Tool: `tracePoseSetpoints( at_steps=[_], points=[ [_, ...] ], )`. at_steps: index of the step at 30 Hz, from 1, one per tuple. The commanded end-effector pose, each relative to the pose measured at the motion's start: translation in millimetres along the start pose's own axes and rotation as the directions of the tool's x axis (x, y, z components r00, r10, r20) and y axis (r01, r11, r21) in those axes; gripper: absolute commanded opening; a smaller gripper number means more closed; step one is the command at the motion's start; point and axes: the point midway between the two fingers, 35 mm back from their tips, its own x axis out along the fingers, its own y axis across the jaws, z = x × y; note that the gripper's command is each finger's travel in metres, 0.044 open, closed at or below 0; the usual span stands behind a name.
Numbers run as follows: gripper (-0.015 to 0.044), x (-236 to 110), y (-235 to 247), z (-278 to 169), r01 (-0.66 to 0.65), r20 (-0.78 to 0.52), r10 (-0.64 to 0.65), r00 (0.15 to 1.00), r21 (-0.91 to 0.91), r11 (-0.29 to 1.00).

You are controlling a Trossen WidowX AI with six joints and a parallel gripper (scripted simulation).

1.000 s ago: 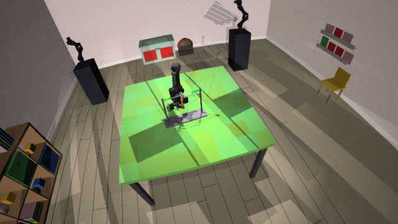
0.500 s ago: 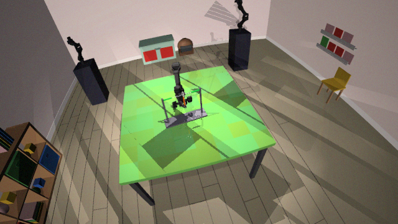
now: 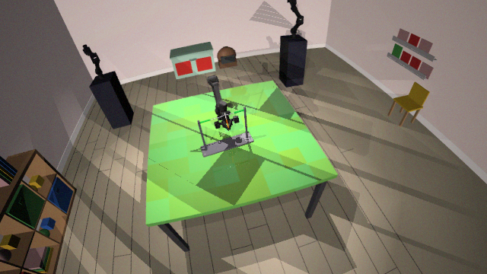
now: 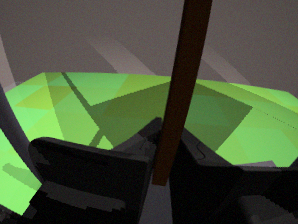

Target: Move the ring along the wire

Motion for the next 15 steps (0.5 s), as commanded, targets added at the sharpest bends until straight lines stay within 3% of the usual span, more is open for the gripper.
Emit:
tracePoseSetpoints(
  at_steps=[1,10,15],
  points=[
    [-0.015,-4.2,6.9,6.9,0.054,-0.017,-0.053,0.998,0.032,0.998],
    [-0.015,-5.7,24.5,8.9,0.163,-0.045,-0.16,0.986,0.082,0.983],
    [-0.015,-4.4,29.0,9.9,0.158,-0.045,-0.155,0.987,0.073,0.985]
  ],
)
